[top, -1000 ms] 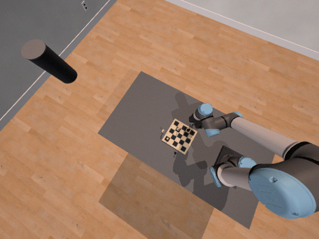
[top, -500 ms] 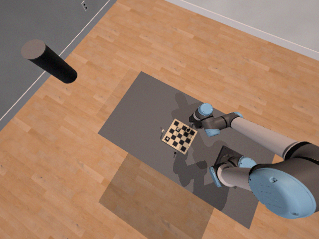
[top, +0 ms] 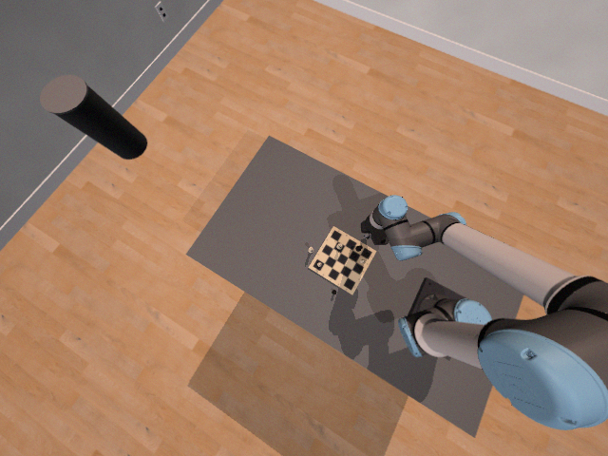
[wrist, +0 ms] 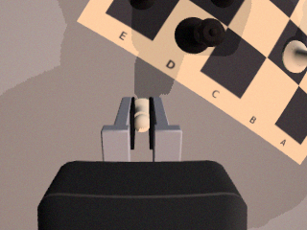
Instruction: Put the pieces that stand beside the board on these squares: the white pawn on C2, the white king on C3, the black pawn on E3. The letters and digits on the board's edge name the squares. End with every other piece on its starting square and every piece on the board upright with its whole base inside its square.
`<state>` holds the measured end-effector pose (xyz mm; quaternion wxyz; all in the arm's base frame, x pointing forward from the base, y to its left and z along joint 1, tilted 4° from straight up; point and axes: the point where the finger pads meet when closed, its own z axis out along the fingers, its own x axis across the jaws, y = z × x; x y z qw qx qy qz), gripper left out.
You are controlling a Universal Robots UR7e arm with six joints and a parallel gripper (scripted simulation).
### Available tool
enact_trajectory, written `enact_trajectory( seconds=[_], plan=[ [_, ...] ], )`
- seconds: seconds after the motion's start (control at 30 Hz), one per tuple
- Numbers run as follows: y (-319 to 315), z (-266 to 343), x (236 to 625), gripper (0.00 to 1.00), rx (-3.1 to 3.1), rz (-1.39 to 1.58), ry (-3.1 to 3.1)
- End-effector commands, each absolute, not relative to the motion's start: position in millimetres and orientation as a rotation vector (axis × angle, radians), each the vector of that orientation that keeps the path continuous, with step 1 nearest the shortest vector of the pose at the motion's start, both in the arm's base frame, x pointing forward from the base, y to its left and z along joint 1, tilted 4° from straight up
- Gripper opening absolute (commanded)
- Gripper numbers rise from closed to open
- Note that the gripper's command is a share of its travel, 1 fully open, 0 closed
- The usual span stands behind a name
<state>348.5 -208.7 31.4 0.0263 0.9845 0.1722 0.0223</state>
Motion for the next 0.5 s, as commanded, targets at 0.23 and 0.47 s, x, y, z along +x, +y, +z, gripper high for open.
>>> enact_trajectory(
  seconds=[0.23, 0.47],
  plan=[
    [-206.4, 92.3, 345.6, 0.0, 3.04, 0.071, 0.532],
    [-205.4, 114.0, 344.4, 0.0, 3.04, 0.071, 0.532]
  ],
)
